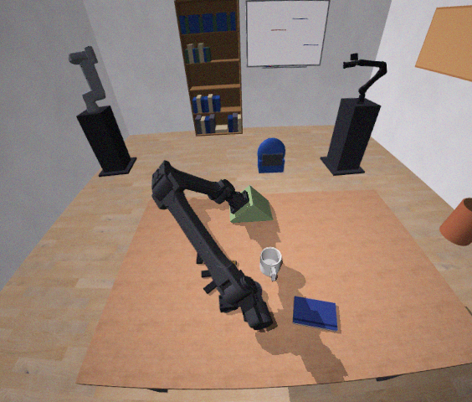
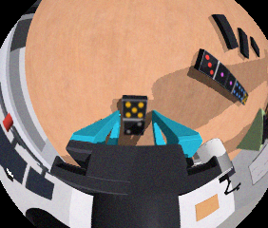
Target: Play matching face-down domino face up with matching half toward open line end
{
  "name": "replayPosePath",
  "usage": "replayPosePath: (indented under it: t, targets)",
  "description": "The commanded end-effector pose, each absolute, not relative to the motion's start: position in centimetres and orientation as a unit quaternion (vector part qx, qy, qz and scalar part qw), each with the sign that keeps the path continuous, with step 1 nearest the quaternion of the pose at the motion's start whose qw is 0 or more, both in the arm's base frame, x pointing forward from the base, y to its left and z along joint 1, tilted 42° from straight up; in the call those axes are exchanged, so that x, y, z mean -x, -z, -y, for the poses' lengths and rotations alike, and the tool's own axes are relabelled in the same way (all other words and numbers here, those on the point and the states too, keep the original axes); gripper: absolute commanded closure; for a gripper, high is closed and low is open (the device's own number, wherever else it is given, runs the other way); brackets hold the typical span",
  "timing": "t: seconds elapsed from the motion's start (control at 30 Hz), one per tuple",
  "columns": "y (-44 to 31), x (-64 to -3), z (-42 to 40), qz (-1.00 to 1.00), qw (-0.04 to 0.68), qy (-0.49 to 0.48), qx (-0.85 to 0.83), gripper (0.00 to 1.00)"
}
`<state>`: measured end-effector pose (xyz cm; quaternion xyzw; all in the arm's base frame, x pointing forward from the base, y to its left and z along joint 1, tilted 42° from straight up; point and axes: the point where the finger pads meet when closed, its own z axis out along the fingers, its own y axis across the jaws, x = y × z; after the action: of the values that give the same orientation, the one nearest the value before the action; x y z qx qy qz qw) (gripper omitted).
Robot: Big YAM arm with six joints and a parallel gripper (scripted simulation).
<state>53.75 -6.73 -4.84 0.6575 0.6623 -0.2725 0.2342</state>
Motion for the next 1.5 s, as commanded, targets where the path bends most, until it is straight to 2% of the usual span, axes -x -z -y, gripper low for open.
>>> replayPosePath:
  t: [0.0, 0.3, 0.83, 0.87, 1.17, 1.47]
  targets:
    - [4.3, -54.6, 4.6, -0.670, 0.246, 0.263, -0.650, 0.56]
    - [4.5, -54.1, 6.2, -0.664, 0.238, 0.268, -0.656, 0.56]
    - [4.3, -54.7, 4.3, -0.671, 0.248, 0.261, -0.649, 0.56]
    - [4.5, -54.1, 6.2, -0.664, 0.238, 0.268, -0.656, 0.78]
    - [4.3, -54.7, 4.4, -0.671, 0.247, 0.261, -0.649, 0.78]
    - [4.4, -54.2, 6.0, -0.665, 0.239, 0.267, -0.655, 0.78]
